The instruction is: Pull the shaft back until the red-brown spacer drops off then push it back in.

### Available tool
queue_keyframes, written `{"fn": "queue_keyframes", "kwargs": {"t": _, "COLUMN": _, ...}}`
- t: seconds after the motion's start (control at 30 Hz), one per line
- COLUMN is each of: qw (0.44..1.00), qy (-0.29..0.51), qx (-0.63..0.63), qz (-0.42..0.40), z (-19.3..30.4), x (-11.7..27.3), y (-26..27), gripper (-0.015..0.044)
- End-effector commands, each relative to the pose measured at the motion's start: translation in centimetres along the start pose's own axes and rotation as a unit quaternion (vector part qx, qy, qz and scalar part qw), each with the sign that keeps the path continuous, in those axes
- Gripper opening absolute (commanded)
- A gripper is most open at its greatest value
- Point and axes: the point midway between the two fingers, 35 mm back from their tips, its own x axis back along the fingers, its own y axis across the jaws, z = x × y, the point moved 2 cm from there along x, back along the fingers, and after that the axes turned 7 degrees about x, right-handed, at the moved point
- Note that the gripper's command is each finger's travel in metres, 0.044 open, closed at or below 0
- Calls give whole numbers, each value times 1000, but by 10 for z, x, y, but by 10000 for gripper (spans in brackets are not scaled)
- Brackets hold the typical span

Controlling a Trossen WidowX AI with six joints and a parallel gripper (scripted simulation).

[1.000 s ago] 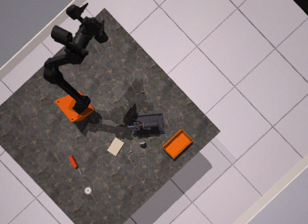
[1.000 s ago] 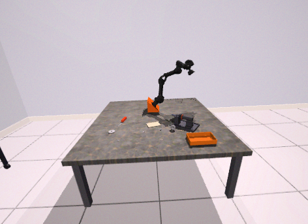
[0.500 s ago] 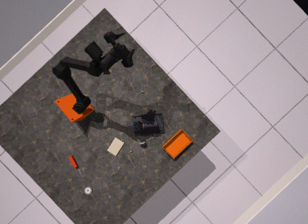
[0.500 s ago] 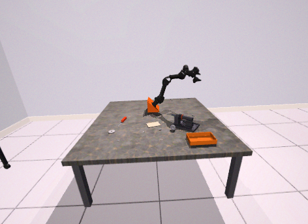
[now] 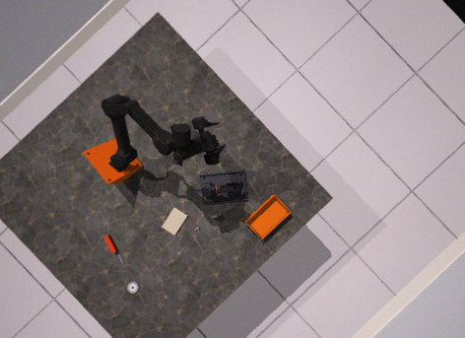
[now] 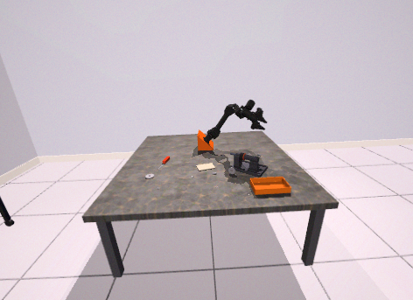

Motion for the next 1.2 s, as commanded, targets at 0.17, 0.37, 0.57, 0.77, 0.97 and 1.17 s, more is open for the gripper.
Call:
{"fn": "queue_keyframes", "kwargs": {"t": 0.17, "qw": 994, "qy": 44, "qx": 30, "qz": 91, "z": 82, "x": 42, "y": -119, "gripper": 440}}
{"fn": "queue_keyframes", "kwargs": {"t": 0.37, "qw": 986, "qy": 72, "qx": 46, "qz": 140, "z": 159, "x": 89, "y": -170, "gripper": 440}}
{"fn": "queue_keyframes", "kwargs": {"t": 0.57, "qw": 981, "qy": 89, "qx": 55, "qz": 166, "z": 218, "x": 126, "y": -193, "gripper": 440}}
{"fn": "queue_keyframes", "kwargs": {"t": 0.77, "qw": 981, "qy": 89, "qx": 55, "qz": 166, "z": 218, "x": 126, "y": -193, "gripper": 440}}
{"fn": "queue_keyframes", "kwargs": {"t": 0.97, "qw": 981, "qy": 89, "qx": 55, "qz": 166, "z": 218, "x": 126, "y": -191, "gripper": 440}}
{"fn": "queue_keyframes", "kwargs": {"t": 1.17, "qw": 981, "qy": 89, "qx": 55, "qz": 166, "z": 218, "x": 126, "y": -191, "gripper": 440}}
